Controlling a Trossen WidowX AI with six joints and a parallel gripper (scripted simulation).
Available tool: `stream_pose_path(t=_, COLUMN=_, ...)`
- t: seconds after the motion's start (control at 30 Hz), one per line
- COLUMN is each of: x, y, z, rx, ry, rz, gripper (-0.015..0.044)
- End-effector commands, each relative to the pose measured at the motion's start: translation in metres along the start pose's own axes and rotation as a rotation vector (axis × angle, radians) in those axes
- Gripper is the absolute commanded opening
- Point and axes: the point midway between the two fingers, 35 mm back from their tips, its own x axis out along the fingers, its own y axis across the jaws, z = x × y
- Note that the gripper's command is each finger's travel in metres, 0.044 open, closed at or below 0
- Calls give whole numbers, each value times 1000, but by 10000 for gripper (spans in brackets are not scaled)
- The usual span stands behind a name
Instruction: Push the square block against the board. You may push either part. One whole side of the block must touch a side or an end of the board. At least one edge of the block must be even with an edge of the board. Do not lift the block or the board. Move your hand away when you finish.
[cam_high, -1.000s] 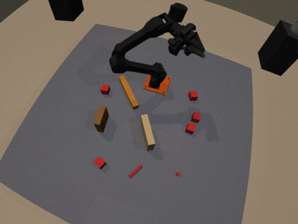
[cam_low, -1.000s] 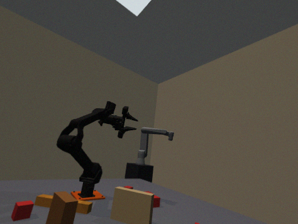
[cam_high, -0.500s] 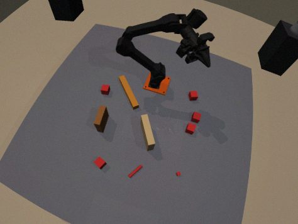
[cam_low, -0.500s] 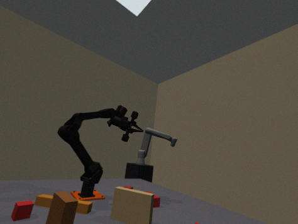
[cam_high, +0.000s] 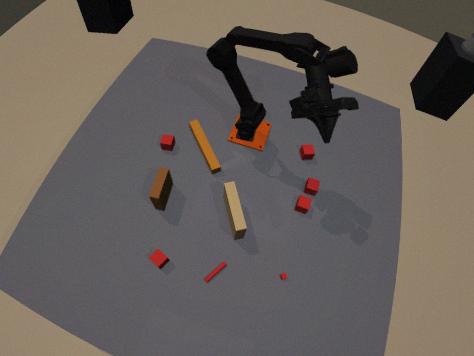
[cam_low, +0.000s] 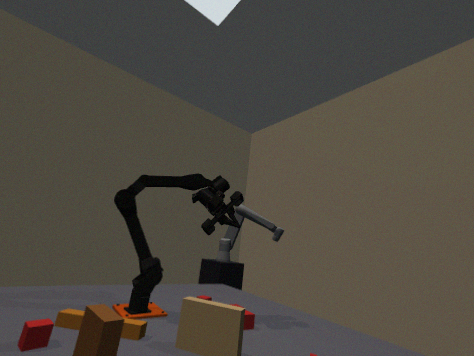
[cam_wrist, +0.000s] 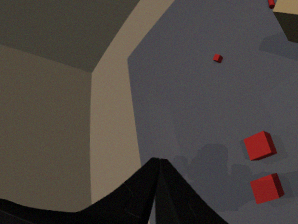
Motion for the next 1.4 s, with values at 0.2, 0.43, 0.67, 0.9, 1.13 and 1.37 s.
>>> stream_pose_path(t=0.2, x=61, y=-26, z=33, rx=-62, ry=-51, rz=-321, gripper=0)
stream_pose_path(t=0.43, x=94, y=-52, z=64, rx=-37, ry=-37, rz=-532, gripper=0)
stream_pose_path(t=0.67, x=117, y=-81, z=95, rx=31, ry=10, rz=-709, gripper=0)
stream_pose_path(t=0.9, x=132, y=-115, z=129, rx=156, ry=90, rz=-870, gripper=0)
stream_pose_path(t=1.13, x=138, y=-139, z=151, rx=265, ry=156, rz=-954, gripper=0)
stream_pose_path(t=1.37, x=157, y=-163, z=144, rx=265, ry=156, rz=-954, gripper=0)
